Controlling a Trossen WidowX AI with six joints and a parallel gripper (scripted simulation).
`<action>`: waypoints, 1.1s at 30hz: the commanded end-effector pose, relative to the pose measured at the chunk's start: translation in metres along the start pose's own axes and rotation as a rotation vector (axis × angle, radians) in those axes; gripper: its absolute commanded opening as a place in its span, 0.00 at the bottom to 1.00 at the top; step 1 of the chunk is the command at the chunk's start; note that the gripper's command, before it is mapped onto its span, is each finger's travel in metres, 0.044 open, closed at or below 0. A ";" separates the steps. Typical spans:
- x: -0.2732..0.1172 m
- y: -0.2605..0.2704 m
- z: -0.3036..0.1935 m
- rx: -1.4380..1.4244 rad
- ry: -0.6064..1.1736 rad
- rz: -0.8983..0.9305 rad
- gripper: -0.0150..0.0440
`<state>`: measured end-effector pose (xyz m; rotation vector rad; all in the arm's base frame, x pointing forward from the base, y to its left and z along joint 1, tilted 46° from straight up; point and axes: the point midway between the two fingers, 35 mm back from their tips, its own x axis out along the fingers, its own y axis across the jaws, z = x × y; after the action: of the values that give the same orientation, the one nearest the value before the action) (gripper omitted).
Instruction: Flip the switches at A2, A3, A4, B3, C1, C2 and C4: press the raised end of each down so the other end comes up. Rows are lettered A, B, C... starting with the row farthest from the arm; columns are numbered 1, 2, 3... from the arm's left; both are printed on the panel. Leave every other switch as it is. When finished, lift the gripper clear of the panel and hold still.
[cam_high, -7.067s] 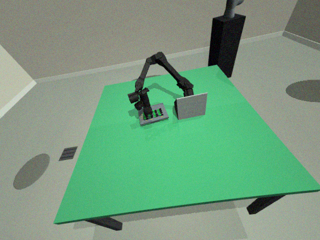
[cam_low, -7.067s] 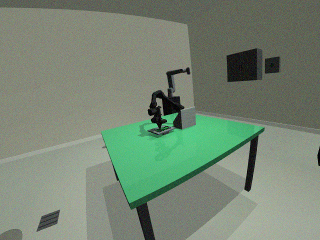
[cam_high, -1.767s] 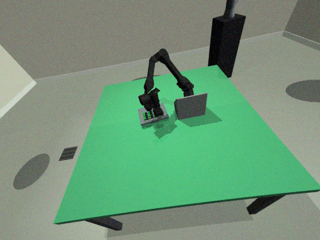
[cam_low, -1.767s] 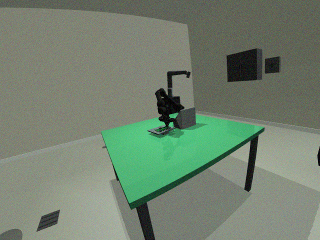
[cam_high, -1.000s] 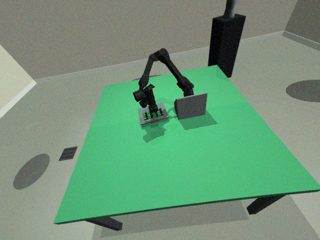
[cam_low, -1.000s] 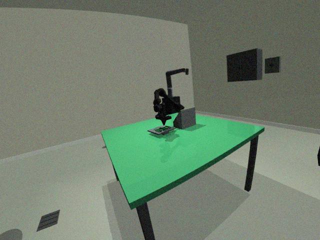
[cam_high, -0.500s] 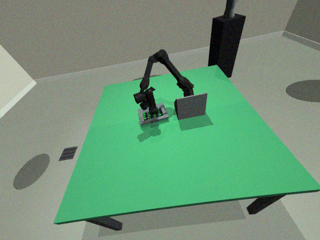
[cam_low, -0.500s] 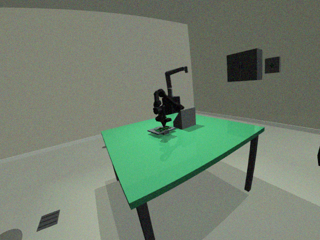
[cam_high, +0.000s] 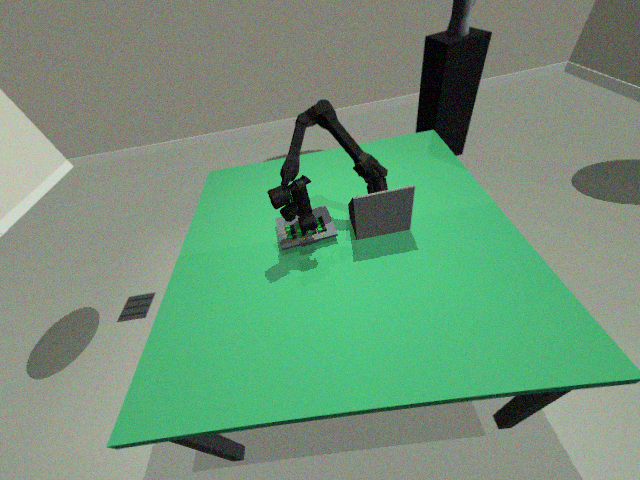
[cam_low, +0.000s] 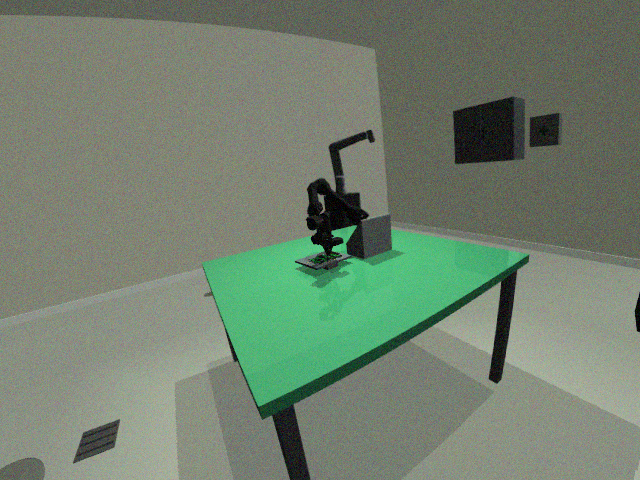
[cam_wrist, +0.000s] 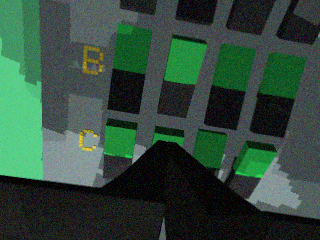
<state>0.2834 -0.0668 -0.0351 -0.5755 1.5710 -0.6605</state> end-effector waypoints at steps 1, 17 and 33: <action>0.000 -0.001 0.000 -0.002 -0.002 -0.004 0.25; 0.002 -0.001 0.000 -0.002 -0.002 -0.005 0.25; 0.004 -0.001 0.000 -0.002 -0.002 -0.005 0.25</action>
<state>0.2834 -0.0689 -0.0373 -0.5756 1.5702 -0.6601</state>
